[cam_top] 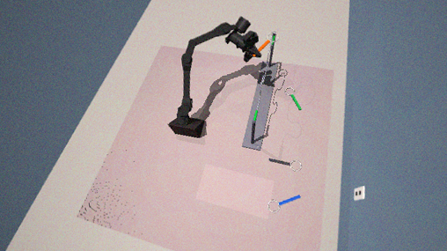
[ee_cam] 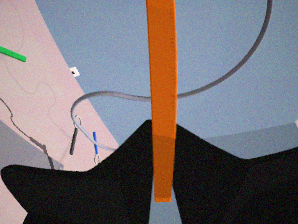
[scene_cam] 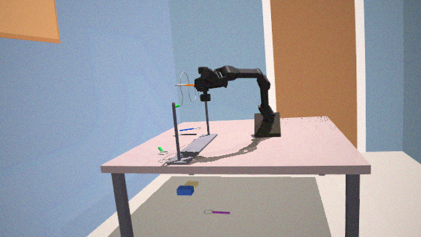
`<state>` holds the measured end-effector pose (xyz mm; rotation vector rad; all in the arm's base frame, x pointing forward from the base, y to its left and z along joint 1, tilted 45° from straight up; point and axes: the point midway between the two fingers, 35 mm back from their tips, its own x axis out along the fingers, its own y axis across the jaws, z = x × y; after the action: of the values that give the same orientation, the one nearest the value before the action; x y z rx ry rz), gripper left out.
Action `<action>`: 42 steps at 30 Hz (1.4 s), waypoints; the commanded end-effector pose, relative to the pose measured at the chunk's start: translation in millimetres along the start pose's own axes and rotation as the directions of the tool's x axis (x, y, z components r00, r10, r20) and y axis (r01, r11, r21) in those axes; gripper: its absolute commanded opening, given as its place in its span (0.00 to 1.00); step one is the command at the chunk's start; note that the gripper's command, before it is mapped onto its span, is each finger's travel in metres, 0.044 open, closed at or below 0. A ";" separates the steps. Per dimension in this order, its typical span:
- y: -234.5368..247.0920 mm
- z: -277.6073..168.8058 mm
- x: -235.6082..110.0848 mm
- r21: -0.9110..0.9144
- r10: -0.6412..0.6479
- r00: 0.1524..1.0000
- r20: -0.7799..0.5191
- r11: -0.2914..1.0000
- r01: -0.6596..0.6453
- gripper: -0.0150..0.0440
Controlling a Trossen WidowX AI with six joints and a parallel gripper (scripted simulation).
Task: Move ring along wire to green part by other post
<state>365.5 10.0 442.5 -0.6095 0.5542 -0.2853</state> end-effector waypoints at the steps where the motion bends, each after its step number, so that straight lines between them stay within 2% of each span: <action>1: 0.0 0.9 -1.0 0.059 0.029 1.000 0.004 0.998 -0.029 0.00; 22: 9.8 2.5 -1.6 0.277 0.163 0.986 0.030 0.947 -0.165 0.00; 42: 19.7 6.5 -3.4 0.490 0.292 0.952 0.093 0.819 -0.299 0.00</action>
<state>367.9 28.7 436.3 -0.0719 0.5321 -0.1324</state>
